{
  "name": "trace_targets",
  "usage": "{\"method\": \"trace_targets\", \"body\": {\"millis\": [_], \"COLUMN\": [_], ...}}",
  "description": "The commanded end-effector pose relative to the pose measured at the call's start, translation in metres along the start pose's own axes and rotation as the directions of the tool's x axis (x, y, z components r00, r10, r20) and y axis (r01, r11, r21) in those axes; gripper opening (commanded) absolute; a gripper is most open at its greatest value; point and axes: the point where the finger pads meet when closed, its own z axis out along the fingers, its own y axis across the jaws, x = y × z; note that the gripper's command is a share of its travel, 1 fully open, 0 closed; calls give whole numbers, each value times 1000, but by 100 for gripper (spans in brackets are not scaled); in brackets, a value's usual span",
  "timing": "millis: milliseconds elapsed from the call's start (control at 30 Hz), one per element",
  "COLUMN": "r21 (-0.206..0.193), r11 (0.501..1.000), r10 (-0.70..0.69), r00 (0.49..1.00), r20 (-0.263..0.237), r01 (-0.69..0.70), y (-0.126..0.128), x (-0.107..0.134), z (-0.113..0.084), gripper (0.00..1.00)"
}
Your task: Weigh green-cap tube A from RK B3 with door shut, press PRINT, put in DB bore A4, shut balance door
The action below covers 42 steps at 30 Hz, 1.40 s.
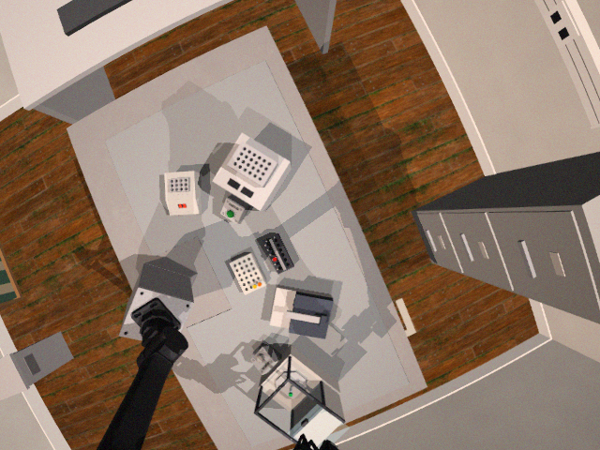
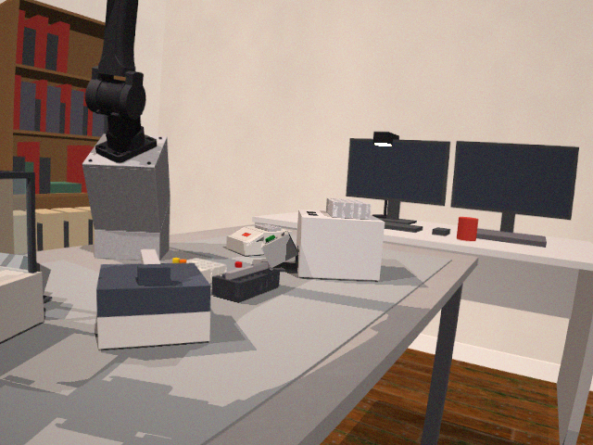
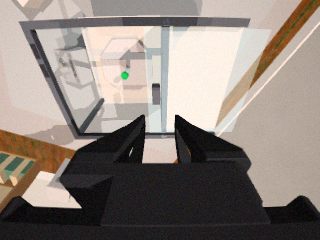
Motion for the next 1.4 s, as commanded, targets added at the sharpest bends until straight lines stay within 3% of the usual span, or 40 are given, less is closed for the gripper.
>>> {"method": "trace_targets", "body": {"millis": [0, 333, 400, 667, 767, 867, 900, 1000, 1133, 1200, 1367], "r21": [-18, -2, -18, -5, -18, -12, 13, -18, -8, -28, 17], "r11": [1000, 1000, 1000, 1000, 1000, 1000, 1000, 1000, 1000, 1000, 1000], "r10": [-18, -5, -1, -3, -1, -2, -6, -1, -2, 0, -6], "r00": [1000, 1000, 1000, 1000, 1000, 1000, 1000, 1000, 1000, 1000, 1000], "r20": [9, 6, 6, 5, 5, 5, 5, 5, 5, 5, 2], "r01": [18, 5, 1, 3, 1, 2, 5, 1, 3, 0, 6], "y": [1, -6, 1, -4, 2, -1, -13, 2, -3, 5, -9], "x": [-5, -5, -5, -5, -5, -5, -6, -5, -5, -5, -1], "z": [17, 25, 33, 43, 52, 52, 46, 60, 63, 66, 49], "gripper": [30, 30, 30, 30, 30, 30, 30, 30, 30, 30, 30]}}
